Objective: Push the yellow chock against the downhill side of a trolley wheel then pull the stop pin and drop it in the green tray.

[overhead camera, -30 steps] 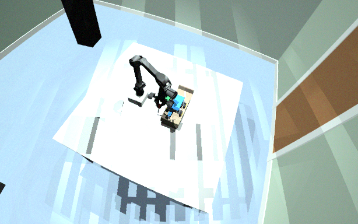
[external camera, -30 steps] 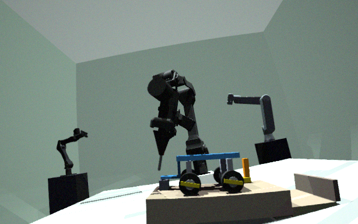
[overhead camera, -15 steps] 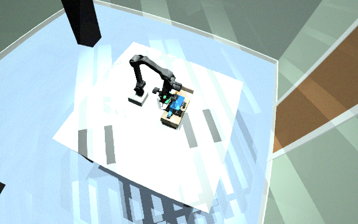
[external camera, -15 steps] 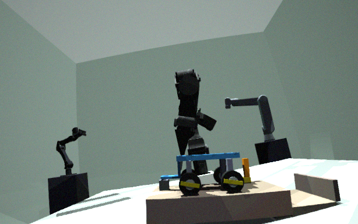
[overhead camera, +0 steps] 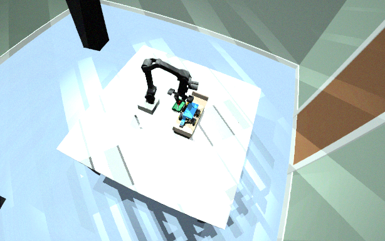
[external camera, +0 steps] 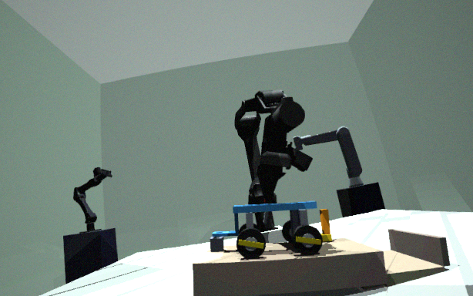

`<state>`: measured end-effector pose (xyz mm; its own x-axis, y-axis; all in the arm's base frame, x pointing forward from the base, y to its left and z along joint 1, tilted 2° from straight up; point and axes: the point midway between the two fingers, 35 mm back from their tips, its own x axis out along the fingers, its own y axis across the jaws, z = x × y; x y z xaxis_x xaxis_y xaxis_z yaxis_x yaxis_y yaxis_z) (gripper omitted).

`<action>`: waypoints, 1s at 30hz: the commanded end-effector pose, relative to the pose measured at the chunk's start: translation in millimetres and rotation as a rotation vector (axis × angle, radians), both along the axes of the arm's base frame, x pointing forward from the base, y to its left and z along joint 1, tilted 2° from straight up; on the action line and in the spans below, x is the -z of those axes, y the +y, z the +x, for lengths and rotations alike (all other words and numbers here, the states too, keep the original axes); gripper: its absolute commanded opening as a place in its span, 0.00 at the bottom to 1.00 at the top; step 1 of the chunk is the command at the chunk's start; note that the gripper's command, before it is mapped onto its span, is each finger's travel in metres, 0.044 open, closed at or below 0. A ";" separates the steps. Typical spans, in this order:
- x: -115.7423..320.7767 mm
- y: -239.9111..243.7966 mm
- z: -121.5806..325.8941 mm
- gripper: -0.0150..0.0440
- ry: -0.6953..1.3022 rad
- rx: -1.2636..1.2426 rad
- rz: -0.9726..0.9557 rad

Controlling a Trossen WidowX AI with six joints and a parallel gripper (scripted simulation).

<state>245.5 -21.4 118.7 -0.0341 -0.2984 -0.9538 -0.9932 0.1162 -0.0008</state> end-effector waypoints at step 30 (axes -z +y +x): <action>21.9 98.3 4.8 0.25 0.030 -0.090 0.036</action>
